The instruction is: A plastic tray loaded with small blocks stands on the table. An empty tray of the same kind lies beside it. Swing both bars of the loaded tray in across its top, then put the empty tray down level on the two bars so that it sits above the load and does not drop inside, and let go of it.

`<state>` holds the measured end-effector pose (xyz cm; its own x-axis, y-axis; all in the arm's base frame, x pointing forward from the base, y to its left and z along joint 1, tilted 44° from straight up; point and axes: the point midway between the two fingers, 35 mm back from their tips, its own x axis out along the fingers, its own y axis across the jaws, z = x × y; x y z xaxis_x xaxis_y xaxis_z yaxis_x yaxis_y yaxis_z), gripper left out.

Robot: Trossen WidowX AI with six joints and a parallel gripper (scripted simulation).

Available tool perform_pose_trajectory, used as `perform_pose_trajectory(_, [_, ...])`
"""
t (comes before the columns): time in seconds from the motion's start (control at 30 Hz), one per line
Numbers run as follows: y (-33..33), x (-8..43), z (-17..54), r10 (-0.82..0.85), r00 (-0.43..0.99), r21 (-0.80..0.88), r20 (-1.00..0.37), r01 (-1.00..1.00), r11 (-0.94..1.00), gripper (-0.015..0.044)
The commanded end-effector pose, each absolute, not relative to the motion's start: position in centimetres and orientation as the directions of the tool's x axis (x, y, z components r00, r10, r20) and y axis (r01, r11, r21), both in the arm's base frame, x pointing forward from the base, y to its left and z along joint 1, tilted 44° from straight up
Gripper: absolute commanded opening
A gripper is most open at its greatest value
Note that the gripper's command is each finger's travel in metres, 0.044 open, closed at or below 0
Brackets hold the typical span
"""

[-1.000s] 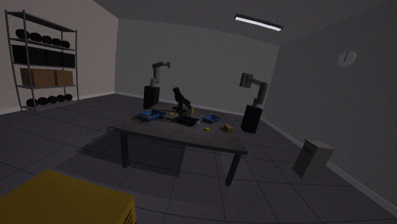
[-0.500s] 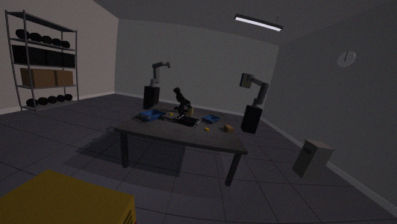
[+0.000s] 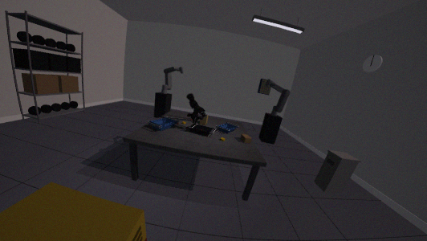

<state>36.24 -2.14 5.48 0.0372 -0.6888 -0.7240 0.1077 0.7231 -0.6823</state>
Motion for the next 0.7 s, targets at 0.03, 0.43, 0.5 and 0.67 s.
perform_pose_trajectory(0.03, [-2.1,36.2,5.4,-0.689,0.037,-0.683,-0.724,0.104,0.723,0.0086])
perform_pose_trajectory(0.43, [-2.1,36.2,5.4,-0.689,0.037,-0.683,-0.724,0.104,0.723,0.0086])
perform_pose_trajectory(0.5, [-2.1,36.2,5.4,-0.689,0.037,-0.683,-0.724,0.104,0.723,0.0086])
perform_pose_trajectory(0.67, [0.1,36.4,7.5,-0.686,0.037,-0.68,-0.727,0.104,0.726,0.0086])
